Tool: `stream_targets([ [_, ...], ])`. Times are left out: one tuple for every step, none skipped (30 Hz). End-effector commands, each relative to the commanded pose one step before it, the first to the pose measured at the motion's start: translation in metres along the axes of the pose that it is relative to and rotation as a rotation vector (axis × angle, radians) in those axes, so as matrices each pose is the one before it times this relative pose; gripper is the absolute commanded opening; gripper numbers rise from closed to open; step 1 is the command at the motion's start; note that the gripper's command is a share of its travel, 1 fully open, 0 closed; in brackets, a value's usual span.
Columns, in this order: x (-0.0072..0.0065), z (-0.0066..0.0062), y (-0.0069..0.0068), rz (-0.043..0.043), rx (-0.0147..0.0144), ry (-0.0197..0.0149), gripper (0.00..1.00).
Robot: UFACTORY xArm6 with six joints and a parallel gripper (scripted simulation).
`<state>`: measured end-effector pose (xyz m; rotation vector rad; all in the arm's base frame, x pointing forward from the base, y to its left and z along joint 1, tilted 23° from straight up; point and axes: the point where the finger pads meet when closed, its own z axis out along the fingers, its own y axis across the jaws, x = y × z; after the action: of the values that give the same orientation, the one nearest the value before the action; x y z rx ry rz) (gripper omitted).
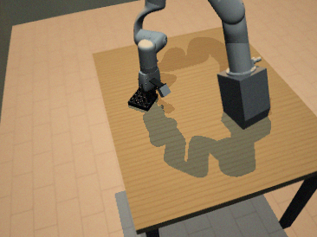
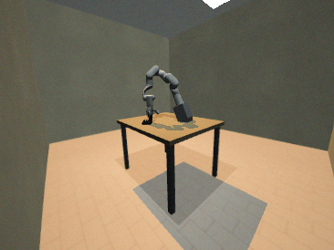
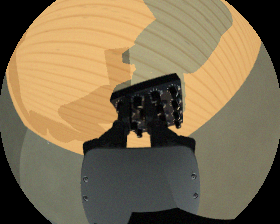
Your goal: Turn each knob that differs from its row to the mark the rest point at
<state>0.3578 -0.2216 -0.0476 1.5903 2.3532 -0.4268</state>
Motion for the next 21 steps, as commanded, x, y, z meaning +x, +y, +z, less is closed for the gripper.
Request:
stream_targets([
  [-0.00085, -0.00198, 0.00085, 0.00020, -0.00205, -0.00169, 0.19],
  [0.00000, -0.00111, 0.00000, 0.00000, 0.00000, -0.00001, 0.19],
  [0.00000, -0.00149, 0.00000, 0.00000, -0.00001, 0.00001, 0.19],
  [-0.00001, -0.00184, 0.00001, 0.00000, 0.00000, -0.00001, 0.19],
  [0.00000, 0.00000, 0.00000, 0.00000, 0.00000, 0.00000, 0.19],
  [0.00000, 0.00000, 0.00000, 0.00000, 0.00000, 0.00000, 0.19],
  [0.00000, -0.00216, 0.00000, 0.00000, -0.00001, 0.00000, 0.19],
  [-0.00001, -0.00242, 0.00001, 0.00001, -0.00001, -0.00001, 0.19],
  [0.00000, -0.00263, 0.00000, 0.00000, -0.00001, 0.00000, 0.19],
  [-0.00001, -0.00275, 0.00001, 0.00001, 0.00000, -0.00002, 0.19],
  [0.00000, -0.00280, 0.00000, 0.00001, -0.00002, 0.00001, 0.19],
  [-0.00001, -0.00277, 0.00001, 0.00001, -0.00001, -0.00001, 0.19],
  [-0.00001, -0.00267, 0.00001, 0.00001, -0.00001, -0.00001, 0.19],
  [0.00000, -0.00251, 0.00000, 0.00000, -0.00002, 0.00001, 0.19],
  [-0.00001, -0.00228, 0.00001, 0.00001, 0.00000, -0.00002, 0.19],
  [0.00000, -0.00200, 0.00000, 0.00000, -0.00001, 0.00001, 0.19],
  [-0.00001, -0.00168, 0.00001, 0.00000, 0.00000, -0.00001, 0.19],
  [-0.00001, -0.00134, 0.00001, 0.00000, 0.00000, -0.00001, 0.19],
  [0.00000, -0.00100, 0.00000, 0.00000, -0.00001, 0.00000, 0.19],
  [0.00000, -0.00067, 0.00000, 0.00000, -0.00001, 0.00001, 0.19],
  [0.00000, -0.00038, 0.00000, 0.00000, -0.00001, 0.00001, 0.19],
])
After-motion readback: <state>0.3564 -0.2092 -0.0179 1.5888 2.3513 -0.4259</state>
